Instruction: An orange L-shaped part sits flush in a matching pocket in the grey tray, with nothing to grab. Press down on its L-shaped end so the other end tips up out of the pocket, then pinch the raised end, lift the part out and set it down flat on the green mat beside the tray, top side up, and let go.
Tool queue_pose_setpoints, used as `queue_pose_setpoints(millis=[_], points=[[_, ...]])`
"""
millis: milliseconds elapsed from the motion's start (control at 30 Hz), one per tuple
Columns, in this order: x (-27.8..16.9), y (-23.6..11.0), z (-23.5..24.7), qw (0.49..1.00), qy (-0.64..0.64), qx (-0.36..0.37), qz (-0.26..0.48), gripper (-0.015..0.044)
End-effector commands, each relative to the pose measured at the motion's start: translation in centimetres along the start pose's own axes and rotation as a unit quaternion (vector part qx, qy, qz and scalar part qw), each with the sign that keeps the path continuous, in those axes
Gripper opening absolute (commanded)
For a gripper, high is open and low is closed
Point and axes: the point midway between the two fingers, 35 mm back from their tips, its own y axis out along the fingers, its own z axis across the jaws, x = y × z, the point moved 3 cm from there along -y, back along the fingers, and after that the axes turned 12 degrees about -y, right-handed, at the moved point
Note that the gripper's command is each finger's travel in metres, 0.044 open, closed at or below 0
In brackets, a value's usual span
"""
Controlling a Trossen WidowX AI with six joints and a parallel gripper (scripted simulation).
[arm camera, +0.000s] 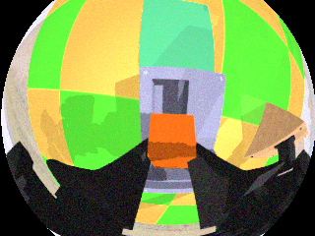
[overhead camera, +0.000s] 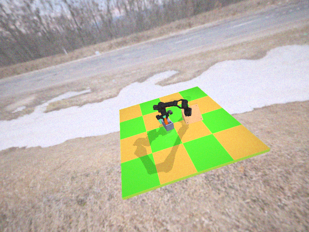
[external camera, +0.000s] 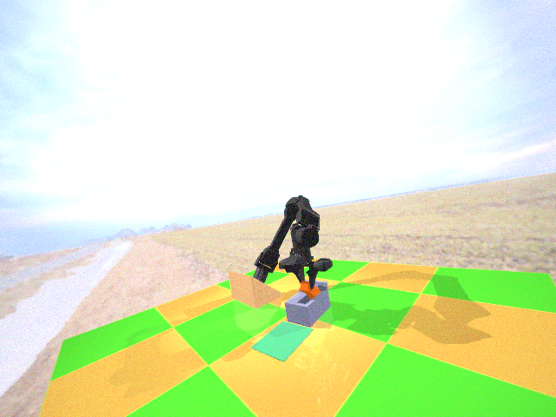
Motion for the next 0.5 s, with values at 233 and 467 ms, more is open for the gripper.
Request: queue_pose_setpoints(millis=[233,467], points=[[0.0,-1.8,0.0,1.000,-0.002,0.000,-0.001,0.0000],[0.0,-2.9,0.0,1.000,-0.002,0.000,-0.001,0.0000]])
